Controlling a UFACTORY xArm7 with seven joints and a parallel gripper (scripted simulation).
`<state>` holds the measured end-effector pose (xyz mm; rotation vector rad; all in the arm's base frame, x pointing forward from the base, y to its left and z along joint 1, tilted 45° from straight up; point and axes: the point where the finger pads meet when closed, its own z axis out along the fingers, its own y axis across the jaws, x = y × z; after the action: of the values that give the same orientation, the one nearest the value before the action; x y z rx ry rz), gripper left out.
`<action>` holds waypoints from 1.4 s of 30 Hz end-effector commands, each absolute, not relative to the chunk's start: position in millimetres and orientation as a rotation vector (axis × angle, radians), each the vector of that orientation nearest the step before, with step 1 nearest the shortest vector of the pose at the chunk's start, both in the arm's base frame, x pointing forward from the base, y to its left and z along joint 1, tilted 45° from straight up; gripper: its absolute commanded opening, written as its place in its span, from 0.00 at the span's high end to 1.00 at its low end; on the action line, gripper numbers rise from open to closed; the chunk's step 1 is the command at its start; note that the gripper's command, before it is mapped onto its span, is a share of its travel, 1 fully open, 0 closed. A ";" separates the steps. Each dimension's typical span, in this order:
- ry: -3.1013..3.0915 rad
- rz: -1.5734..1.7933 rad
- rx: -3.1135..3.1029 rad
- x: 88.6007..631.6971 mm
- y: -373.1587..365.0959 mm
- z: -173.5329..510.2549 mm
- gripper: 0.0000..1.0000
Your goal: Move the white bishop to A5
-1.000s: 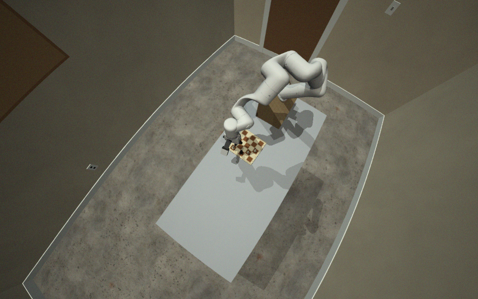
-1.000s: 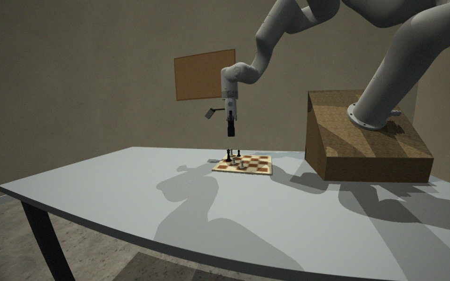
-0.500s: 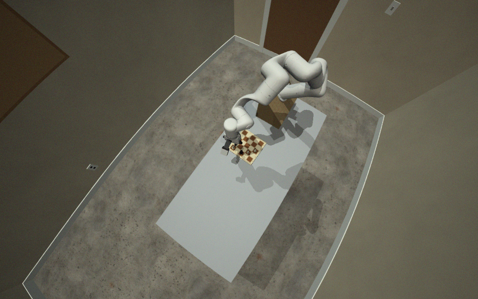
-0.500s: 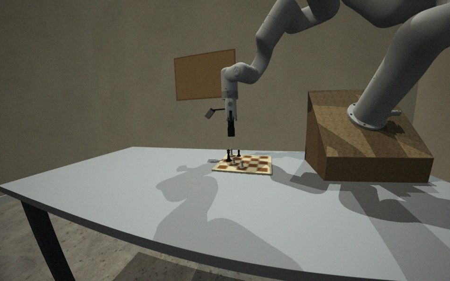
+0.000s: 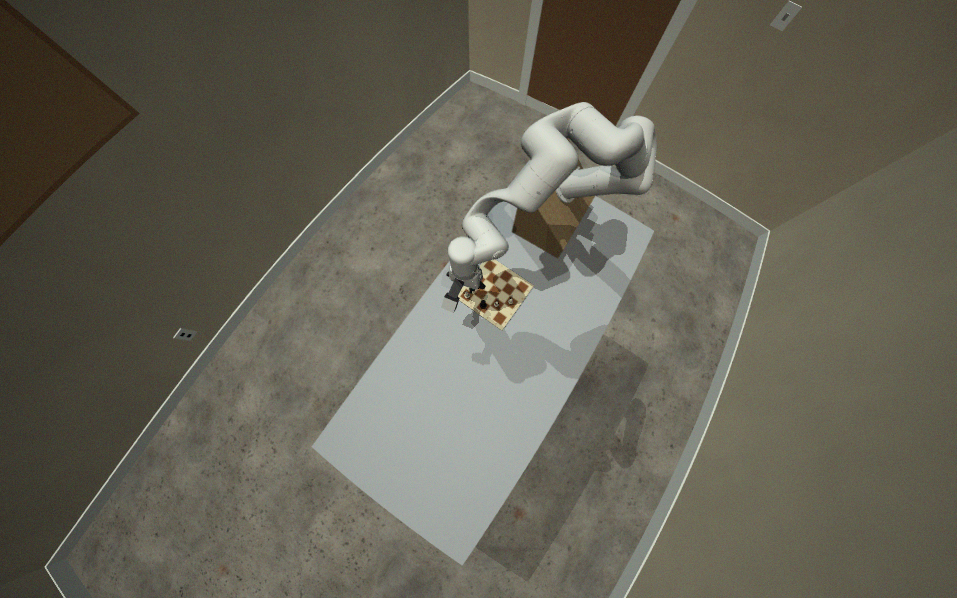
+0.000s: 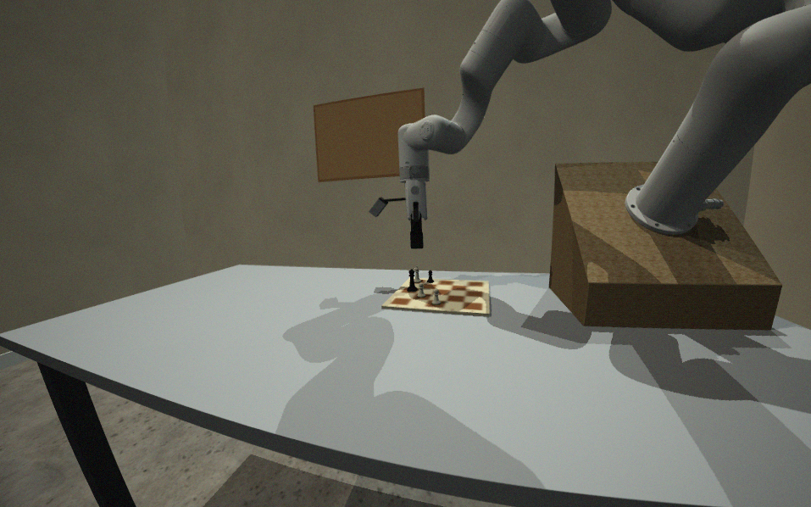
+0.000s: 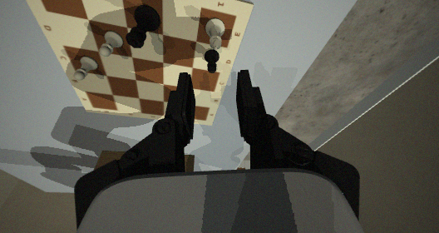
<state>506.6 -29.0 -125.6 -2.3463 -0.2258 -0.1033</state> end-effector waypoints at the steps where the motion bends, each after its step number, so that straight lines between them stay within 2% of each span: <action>1: -0.224 -0.108 -2.350 508.1 -27.6 -128.6 0.63; 42: -0.224 -0.108 -2.350 508.8 1.1 -157.5 0.63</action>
<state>507.2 2.8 -157.6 -2.3463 -0.2257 -0.1032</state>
